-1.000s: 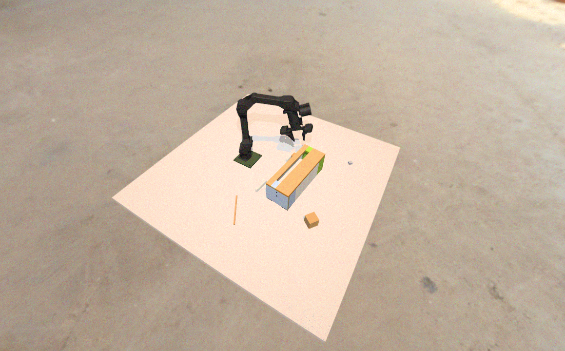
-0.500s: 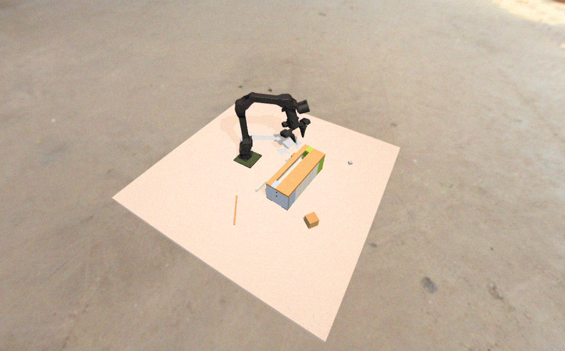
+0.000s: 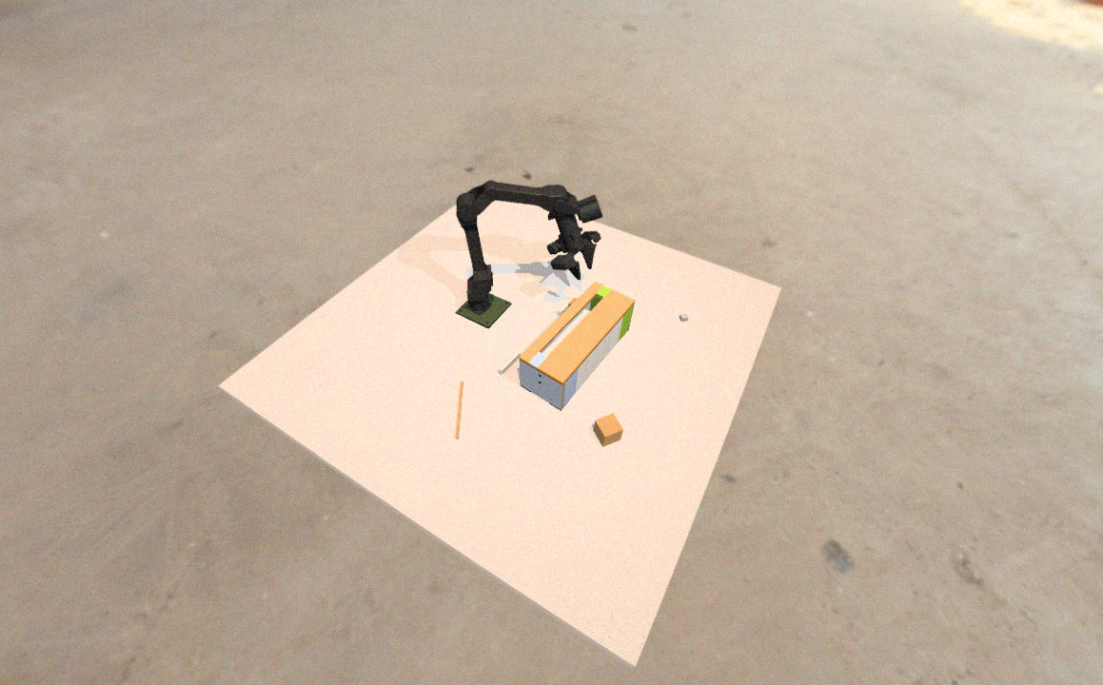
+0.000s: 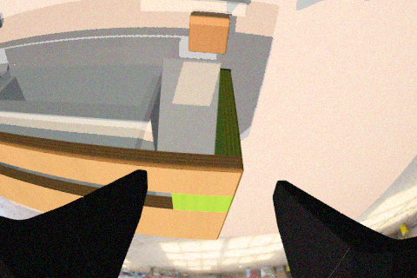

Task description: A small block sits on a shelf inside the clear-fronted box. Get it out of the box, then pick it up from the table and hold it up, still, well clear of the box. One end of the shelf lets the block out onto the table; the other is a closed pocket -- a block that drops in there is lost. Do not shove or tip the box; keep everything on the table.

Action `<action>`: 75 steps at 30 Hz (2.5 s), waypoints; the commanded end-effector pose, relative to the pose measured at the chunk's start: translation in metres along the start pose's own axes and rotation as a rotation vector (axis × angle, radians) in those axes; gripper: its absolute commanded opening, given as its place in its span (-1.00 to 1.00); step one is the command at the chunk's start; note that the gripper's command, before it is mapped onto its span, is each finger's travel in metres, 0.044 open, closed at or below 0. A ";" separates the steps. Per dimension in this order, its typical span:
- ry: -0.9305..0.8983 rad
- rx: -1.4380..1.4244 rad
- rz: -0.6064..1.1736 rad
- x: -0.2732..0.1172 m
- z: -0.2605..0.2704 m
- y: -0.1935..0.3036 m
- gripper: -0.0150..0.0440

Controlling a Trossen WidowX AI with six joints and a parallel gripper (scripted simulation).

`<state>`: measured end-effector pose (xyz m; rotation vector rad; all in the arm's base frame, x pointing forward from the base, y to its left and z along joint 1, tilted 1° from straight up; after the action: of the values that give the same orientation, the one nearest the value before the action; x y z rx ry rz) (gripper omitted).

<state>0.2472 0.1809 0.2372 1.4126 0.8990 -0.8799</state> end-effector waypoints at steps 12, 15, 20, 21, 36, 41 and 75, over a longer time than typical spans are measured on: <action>-0.014 -0.016 -0.014 0.079 0.003 -0.042 0.47; -0.014 -0.016 -0.014 0.083 0.003 -0.044 0.47; -0.014 -0.016 -0.014 0.091 0.002 -0.047 0.47; -0.014 -0.016 -0.014 0.092 0.002 -0.048 0.47; -0.014 -0.015 -0.014 0.114 0.002 -0.058 0.47; -0.014 -0.015 -0.014 0.121 0.002 -0.062 0.47; -0.012 -0.020 -0.013 0.074 0.002 -0.041 -0.49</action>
<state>0.2405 0.1811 0.1411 1.3796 0.9042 -0.8958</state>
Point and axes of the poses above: the point midway between the two fingers, 35 mm back from their tips, its own x axis out along the fingers, its own z axis across the jaws, y = z × x, the point moved 6 cm from there along -x, back along the fingers, and after that the axes turned 2 degrees about -x, right-handed, at the moved point
